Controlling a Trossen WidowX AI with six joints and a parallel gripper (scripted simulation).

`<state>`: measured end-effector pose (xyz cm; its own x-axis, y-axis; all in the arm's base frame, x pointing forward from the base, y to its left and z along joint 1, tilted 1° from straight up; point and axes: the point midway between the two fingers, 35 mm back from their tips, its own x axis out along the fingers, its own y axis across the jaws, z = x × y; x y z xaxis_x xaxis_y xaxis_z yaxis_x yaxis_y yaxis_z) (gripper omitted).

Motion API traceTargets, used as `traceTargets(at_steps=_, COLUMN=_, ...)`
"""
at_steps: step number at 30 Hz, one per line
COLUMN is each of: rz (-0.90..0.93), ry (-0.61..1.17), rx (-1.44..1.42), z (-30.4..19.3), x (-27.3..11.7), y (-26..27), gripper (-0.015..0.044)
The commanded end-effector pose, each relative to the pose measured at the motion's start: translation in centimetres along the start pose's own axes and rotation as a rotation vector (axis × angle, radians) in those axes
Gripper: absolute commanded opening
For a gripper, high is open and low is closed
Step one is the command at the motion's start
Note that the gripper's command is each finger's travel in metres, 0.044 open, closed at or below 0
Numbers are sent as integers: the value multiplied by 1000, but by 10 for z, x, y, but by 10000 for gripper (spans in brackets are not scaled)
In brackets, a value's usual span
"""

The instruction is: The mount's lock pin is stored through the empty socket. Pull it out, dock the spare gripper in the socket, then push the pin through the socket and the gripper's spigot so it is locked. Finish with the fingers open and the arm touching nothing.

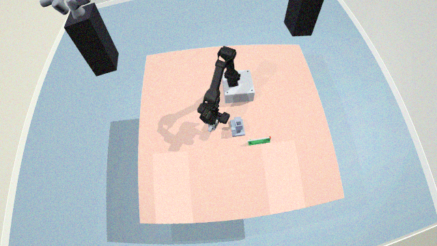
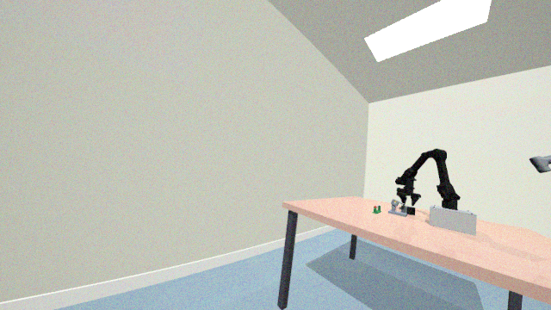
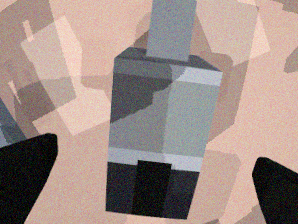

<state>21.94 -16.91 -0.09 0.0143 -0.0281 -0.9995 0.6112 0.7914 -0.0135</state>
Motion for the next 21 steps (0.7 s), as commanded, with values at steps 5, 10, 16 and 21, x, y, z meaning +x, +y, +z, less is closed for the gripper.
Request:
traceTargets(at_steps=5, rz=0, ry=1, rx=0, z=0, x=-4, y=0, gripper=440)
traceTargets(at_steps=10, rz=0, ry=0, rx=0, z=2, x=-40, y=0, gripper=440)
traceTargets(at_steps=16, rz=0, ry=-23, rx=-2, z=3, x=-54, y=0, gripper=440)
traceTargets(at_steps=21, rz=-1, ry=-279, rx=-2, z=4, x=-61, y=0, gripper=440)
